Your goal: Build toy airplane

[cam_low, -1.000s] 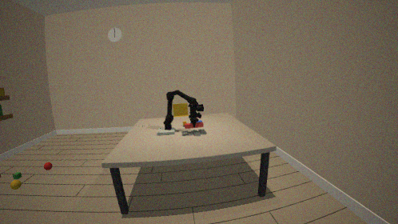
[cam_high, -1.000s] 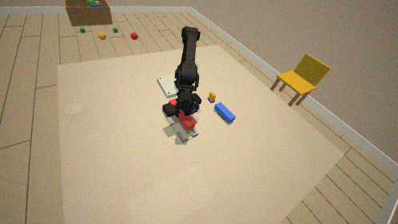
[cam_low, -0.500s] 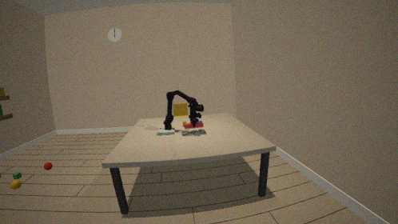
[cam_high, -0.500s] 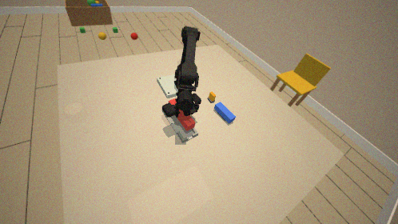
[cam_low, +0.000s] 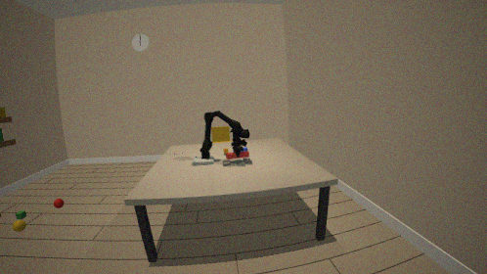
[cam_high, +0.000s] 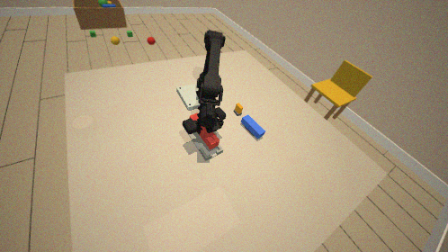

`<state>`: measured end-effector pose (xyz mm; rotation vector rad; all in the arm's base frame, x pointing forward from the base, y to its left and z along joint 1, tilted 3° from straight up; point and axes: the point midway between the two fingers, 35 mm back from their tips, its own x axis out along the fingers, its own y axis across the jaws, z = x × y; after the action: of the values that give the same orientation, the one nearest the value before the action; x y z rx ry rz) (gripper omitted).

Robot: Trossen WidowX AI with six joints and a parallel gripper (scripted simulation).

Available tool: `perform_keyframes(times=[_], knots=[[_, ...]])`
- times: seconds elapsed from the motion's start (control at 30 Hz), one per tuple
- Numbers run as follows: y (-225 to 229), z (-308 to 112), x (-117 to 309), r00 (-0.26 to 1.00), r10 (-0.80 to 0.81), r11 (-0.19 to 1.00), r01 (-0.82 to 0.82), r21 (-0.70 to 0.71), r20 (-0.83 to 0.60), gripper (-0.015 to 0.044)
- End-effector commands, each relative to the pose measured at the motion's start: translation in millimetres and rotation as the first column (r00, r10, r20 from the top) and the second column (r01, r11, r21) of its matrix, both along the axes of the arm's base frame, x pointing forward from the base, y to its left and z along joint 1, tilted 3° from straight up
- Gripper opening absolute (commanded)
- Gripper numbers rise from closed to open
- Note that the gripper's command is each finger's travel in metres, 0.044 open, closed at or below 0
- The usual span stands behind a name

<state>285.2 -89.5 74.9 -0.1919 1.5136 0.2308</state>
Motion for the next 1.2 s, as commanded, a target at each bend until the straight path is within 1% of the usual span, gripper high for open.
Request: perform_keyframes(times=[0.0, 0.53, 0.7, 0.87, 1.17], knots=[[0.9, -6.9, 0.4, 1.000, 0.003, 1.000, -0.003, 0.003, 0.002, 0.0196], [1.9, -26.8, 0.8, 1.000, 0.003, 1.000, -0.003, 0.003, 0.002, 0.0196], [1.4, -24.8, 0.4, 1.000, 0.005, 1.000, -0.005, 0.001, -0.002, 0.0163], [1.4, -24.8, 0.4, 1.000, 0.005, 1.000, -0.005, 0.001, -0.002, 0.0032], [1.4, -24.8, 0.4, 1.000, 0.005, 1.000, -0.005, 0.001, -0.002, 0.0268]])
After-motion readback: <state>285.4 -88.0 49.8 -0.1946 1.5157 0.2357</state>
